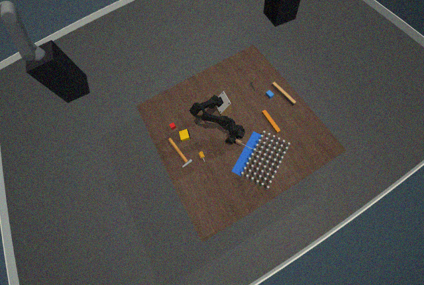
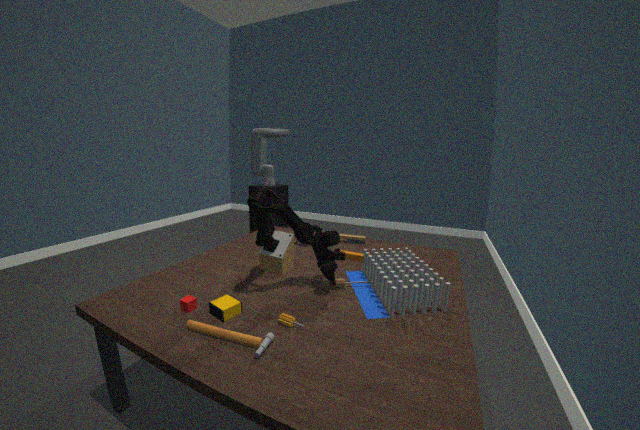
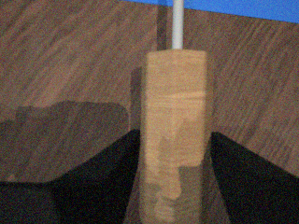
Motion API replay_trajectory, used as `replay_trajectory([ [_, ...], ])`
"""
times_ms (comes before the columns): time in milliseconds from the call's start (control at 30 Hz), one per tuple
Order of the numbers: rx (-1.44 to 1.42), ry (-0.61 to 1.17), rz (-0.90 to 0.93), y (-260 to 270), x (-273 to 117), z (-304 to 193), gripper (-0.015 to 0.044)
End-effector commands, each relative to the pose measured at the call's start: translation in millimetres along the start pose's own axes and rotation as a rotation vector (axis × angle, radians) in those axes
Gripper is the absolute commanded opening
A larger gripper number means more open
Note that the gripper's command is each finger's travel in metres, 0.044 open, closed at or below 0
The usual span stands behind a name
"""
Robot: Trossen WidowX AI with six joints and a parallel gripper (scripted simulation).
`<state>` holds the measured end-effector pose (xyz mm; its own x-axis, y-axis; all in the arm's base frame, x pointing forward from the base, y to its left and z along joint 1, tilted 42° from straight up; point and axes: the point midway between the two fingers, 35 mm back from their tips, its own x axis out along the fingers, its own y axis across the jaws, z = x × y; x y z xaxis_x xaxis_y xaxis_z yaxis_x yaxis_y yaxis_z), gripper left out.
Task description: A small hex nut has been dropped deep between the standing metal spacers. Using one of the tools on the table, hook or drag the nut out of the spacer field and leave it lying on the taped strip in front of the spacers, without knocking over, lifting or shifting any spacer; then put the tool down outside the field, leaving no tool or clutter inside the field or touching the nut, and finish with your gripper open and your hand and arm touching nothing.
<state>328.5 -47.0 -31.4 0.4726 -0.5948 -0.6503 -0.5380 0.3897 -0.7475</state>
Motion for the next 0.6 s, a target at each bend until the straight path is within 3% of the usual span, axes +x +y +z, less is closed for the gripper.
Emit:
replay_trajectory([
  [0, -0.002, -0.003, 0.0, 0, -1, -2, 0.0],
  [567, -0.003, -0.003, 0.0, 0, -5, -12, 0.0],
])
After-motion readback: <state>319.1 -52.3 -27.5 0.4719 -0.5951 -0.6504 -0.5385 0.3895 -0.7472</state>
